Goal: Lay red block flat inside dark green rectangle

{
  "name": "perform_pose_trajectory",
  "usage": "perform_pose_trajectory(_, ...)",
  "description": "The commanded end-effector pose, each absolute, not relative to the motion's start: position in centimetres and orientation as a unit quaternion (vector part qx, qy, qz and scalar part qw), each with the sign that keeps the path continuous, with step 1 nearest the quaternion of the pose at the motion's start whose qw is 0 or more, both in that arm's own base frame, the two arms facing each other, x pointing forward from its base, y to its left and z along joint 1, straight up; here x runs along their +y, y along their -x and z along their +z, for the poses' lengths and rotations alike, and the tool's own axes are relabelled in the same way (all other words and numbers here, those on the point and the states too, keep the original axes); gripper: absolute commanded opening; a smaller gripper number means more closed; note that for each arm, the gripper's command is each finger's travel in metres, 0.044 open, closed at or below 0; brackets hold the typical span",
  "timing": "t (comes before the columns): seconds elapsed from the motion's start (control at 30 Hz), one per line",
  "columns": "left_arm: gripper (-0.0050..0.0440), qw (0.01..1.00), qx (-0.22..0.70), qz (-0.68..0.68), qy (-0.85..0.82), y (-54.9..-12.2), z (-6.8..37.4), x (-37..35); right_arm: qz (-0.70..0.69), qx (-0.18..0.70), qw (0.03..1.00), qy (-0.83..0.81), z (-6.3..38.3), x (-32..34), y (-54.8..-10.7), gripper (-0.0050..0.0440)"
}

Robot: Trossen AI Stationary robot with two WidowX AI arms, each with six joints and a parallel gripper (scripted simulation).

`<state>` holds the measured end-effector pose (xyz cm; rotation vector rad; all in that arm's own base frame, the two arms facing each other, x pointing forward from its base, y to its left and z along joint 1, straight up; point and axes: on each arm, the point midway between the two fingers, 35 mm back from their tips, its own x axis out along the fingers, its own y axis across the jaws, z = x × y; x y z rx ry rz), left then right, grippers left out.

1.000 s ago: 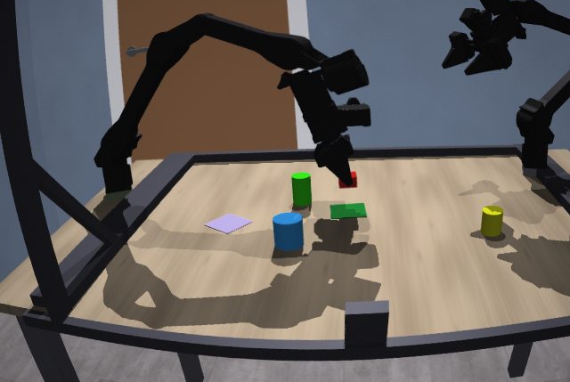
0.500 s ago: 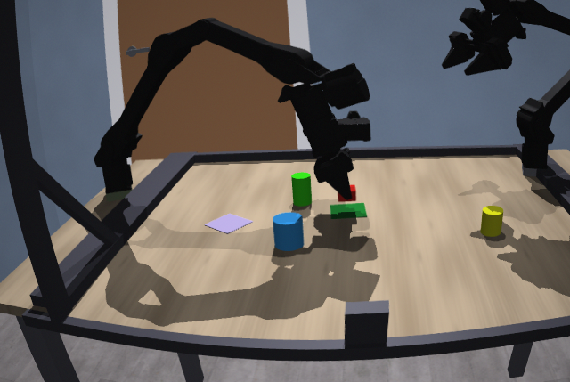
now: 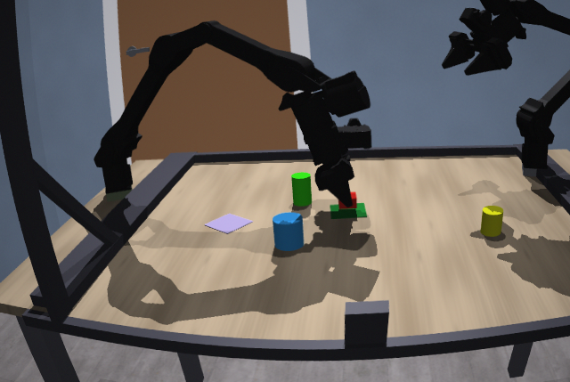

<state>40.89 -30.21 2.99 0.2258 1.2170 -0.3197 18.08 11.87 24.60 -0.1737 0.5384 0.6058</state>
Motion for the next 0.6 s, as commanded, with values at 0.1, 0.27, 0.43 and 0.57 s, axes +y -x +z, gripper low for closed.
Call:
perform_pose_trajectory(0.1, -0.005, 0.811, 0.557, -0.152, -0.1, -41.1, 4.1, -30.5, 0.294, 0.258, 0.917, 0.083, 24.9, 11.8, -18.1, 0.044)
perform_pose_trajectory(0.27, -0.005, 0.808, 0.561, -0.151, -0.102, -41.0, 3.2, -30.4, 0.294, 0.258, 0.917, 0.083, 24.9, 11.8, -18.1, 0.044)
perform_pose_trajectory(0.43, -0.005, 0.81, 0.558, -0.152, -0.1, -41.1, 3.4, -30.5, 0.294, 0.258, 0.917, 0.083, 24.9, 11.8, -18.1, 0.044)
perform_pose_trajectory(0.57, -0.005, 0.808, 0.56, -0.151, -0.102, -41.1, 2.9, -30.4, 0.294, 0.258, 0.917, 0.083, 24.9, 11.8, -18.1, 0.044)
